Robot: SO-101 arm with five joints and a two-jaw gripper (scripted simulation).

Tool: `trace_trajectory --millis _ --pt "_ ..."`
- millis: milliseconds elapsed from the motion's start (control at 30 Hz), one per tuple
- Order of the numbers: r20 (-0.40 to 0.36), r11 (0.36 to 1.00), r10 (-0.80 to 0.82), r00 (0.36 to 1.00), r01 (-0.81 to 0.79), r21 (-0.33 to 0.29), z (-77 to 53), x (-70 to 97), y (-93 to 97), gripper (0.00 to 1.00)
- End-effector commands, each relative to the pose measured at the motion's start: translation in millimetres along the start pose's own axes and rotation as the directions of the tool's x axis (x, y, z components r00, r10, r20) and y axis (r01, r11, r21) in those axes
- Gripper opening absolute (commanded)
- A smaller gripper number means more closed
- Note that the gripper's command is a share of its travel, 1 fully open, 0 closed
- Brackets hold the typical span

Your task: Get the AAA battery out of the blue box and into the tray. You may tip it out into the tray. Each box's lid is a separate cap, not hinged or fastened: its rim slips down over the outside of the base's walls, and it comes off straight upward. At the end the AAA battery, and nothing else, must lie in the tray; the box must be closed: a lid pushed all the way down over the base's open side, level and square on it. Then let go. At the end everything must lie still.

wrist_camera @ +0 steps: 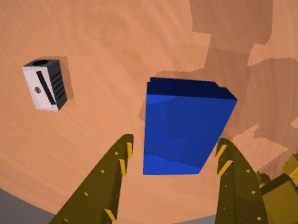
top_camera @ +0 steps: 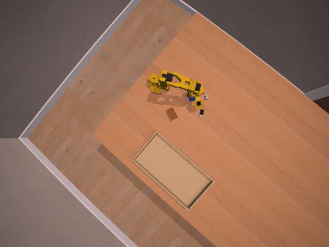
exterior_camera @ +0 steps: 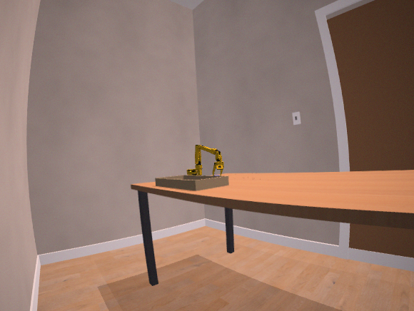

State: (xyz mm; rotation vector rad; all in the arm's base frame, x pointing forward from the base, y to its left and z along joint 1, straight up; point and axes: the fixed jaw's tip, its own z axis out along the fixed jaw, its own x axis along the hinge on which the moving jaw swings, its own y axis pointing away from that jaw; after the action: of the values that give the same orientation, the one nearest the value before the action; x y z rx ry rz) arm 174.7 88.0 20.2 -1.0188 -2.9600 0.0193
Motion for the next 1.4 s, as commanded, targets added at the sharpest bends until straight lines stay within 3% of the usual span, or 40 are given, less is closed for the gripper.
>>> trace_trajectory --millis 0,1367 --pt "0.007 1.000 0.000 1.000 0.000 -0.015 -1.4 0.9 2.7 0.29" --pt "0.007 1.000 0.000 1.000 0.000 -0.015 3.4 2.3 0.1 0.29"
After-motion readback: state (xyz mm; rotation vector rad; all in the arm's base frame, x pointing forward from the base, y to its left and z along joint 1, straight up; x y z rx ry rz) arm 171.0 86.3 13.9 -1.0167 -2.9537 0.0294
